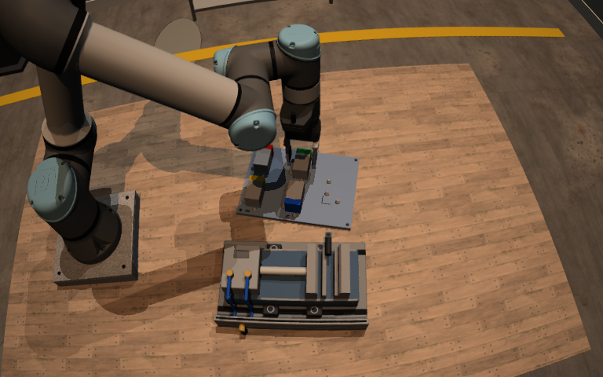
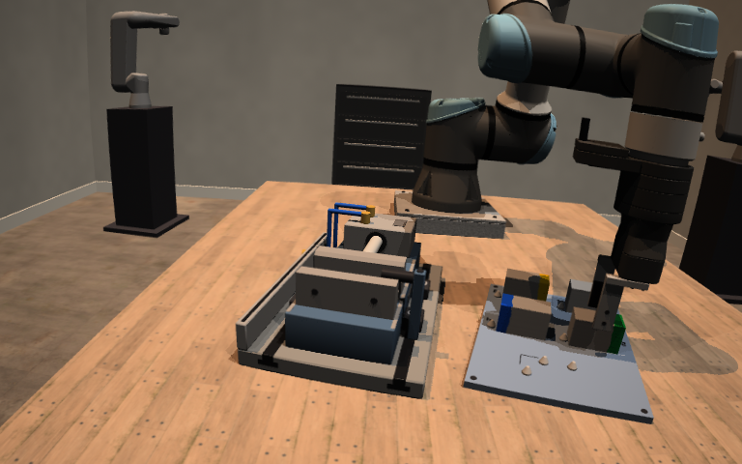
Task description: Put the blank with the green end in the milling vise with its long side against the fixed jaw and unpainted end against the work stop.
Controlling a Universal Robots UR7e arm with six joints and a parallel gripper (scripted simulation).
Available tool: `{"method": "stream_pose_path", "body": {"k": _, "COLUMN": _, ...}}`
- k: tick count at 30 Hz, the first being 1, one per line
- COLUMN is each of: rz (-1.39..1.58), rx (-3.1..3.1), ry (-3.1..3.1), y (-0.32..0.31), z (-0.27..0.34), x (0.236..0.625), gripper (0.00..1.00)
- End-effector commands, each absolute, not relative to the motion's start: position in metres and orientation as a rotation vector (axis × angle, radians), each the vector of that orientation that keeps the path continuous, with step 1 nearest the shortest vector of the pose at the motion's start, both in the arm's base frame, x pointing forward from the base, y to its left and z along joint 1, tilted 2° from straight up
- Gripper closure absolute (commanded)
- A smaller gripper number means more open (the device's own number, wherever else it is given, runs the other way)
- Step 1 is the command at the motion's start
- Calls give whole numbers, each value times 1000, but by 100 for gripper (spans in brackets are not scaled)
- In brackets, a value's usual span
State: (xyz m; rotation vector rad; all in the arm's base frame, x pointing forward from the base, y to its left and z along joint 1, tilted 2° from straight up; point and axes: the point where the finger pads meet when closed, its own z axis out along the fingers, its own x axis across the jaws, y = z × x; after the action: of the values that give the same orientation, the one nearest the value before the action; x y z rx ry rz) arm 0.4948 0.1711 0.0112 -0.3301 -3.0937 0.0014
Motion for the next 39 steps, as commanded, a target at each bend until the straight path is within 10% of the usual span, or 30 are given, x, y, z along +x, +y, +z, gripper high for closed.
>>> {"method": "stream_pose_path", "body": {"k": 1, "rz": 0, "rx": -330, "ry": -3096, "y": 171, "z": 10, "x": 496, "gripper": 0}}
{"method": "stream_pose_path", "body": {"k": 39, "rz": 0, "rx": -330, "ry": -3096, "y": 171, "z": 11, "x": 496, "gripper": 0}}
